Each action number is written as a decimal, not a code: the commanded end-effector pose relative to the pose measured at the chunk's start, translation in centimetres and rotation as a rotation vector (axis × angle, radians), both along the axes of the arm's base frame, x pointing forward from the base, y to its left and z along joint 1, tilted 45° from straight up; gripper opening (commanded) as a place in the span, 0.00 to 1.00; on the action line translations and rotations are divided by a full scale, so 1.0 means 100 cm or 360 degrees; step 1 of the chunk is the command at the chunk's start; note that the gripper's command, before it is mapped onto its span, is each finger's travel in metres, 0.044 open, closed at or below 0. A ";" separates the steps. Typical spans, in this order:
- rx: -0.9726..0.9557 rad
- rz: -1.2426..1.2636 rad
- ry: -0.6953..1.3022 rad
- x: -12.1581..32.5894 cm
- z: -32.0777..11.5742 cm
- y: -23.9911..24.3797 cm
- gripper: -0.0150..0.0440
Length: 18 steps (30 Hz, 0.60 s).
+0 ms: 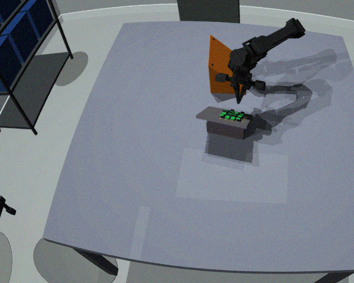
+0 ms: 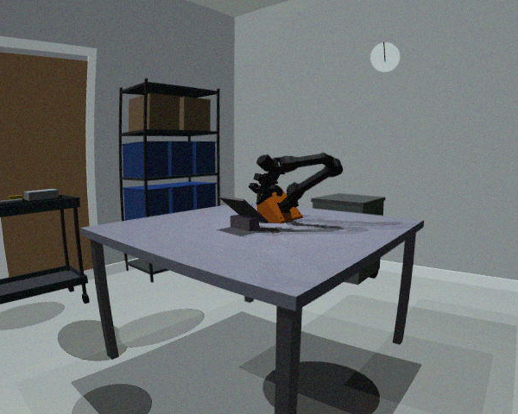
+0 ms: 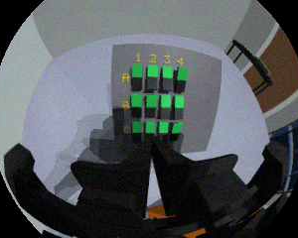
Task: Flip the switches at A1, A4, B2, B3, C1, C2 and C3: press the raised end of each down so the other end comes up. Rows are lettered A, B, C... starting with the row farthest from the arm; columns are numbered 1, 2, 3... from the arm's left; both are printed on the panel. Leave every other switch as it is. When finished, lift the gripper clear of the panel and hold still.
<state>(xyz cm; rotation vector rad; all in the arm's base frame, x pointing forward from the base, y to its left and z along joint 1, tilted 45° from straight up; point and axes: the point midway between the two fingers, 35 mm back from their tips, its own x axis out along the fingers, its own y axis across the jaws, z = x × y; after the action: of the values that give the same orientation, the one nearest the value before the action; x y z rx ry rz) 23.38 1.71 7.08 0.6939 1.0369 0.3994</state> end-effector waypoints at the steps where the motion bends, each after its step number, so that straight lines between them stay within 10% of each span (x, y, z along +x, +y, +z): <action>1: 0.0006 -0.0008 0.0021 0.002 -0.007 0.004 0.25; 18: 0.0007 -0.0008 0.0019 0.013 -0.020 0.017 0.25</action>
<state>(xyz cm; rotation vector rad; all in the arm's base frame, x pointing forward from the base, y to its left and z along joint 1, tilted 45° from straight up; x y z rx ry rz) 24.61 3.05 5.66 0.6935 1.0335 0.4001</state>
